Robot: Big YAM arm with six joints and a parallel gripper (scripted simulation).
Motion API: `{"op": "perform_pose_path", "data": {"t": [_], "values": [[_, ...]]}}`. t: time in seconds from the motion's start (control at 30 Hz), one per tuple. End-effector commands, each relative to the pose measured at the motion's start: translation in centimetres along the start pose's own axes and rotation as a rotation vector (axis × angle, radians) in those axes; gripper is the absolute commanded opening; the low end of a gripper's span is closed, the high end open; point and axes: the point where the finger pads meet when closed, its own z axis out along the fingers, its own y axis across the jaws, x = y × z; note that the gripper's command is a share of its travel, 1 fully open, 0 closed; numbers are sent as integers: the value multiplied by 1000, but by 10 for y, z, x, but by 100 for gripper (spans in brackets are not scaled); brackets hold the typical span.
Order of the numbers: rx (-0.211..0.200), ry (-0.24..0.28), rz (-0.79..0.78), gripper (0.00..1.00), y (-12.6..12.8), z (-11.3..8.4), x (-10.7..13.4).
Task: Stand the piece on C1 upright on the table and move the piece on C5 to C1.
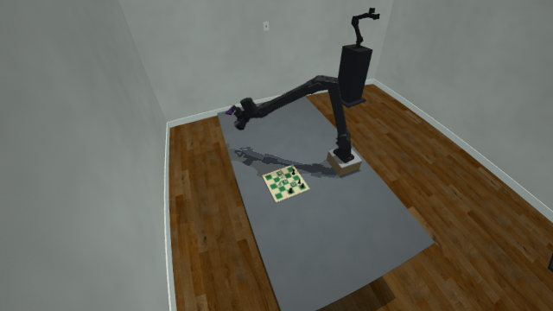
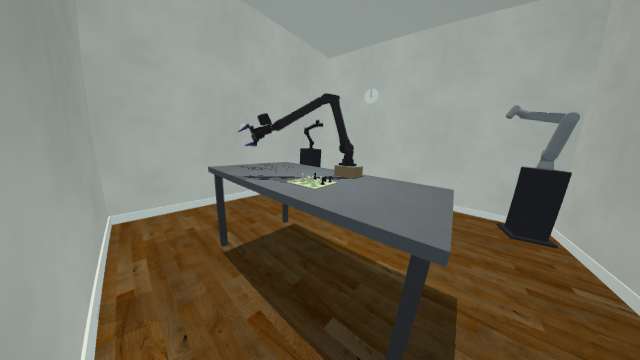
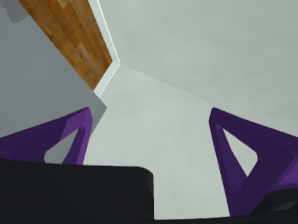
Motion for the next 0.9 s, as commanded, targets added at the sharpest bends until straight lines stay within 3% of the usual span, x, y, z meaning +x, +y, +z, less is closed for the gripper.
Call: {"op": "perform_pose_path", "data": {"t": [0.0,0.53,0.57,0.67,0.73,0.77,0.8,0.83,0.87], "values": [[14,4,2,100,-9,-2,2],[14,4,2,100,-9,-2,2],[58,12,16,100,-35,-4,8],[18,-34,34,100,-28,-18,-17],[-32,-90,62,100,-22,-30,-50],[-32,-90,62,100,-22,-30,-50],[-71,-128,81,100,-17,-39,-73],[-71,-128,81,100,-17,-39,-73],[-119,-171,102,100,-11,-52,-100]]}}
